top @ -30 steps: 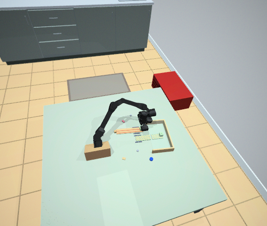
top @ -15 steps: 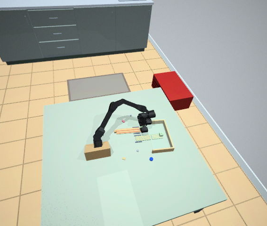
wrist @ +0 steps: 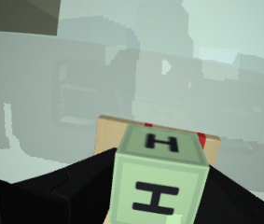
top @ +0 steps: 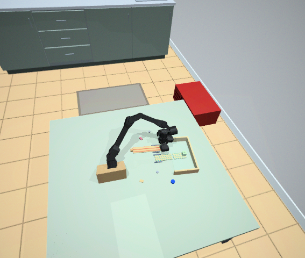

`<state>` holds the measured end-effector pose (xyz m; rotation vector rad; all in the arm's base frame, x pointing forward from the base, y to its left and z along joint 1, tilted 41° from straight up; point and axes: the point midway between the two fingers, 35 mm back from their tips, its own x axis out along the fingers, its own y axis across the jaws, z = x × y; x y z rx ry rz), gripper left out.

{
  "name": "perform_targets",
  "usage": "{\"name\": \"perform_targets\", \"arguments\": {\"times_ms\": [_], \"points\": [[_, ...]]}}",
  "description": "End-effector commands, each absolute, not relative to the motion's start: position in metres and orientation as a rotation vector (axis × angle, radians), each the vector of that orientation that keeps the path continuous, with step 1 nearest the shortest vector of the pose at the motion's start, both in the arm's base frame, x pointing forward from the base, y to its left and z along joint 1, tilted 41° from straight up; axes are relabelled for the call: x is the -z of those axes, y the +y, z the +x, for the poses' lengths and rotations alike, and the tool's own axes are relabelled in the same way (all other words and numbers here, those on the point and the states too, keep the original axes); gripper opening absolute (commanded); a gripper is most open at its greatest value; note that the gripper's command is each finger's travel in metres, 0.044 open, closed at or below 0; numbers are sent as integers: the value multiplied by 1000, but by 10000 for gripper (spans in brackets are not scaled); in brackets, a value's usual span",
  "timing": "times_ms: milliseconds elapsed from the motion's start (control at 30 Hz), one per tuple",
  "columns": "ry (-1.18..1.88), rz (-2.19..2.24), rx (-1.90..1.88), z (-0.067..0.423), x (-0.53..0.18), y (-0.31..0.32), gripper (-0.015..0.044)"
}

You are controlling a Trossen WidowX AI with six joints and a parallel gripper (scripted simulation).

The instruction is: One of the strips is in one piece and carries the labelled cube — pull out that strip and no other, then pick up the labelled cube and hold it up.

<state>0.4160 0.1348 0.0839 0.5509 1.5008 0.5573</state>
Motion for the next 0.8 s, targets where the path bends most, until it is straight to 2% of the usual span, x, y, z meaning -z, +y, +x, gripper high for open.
{"name": "perform_targets", "arguments": {"times_ms": [0, 133, 767], "points": [[1501, 551, -558, 416, -84, 135, 98], [1499, 549, -559, 415, -84, 134, 0], [1511, 555, -553, 361, -101, 90, 0]]}}
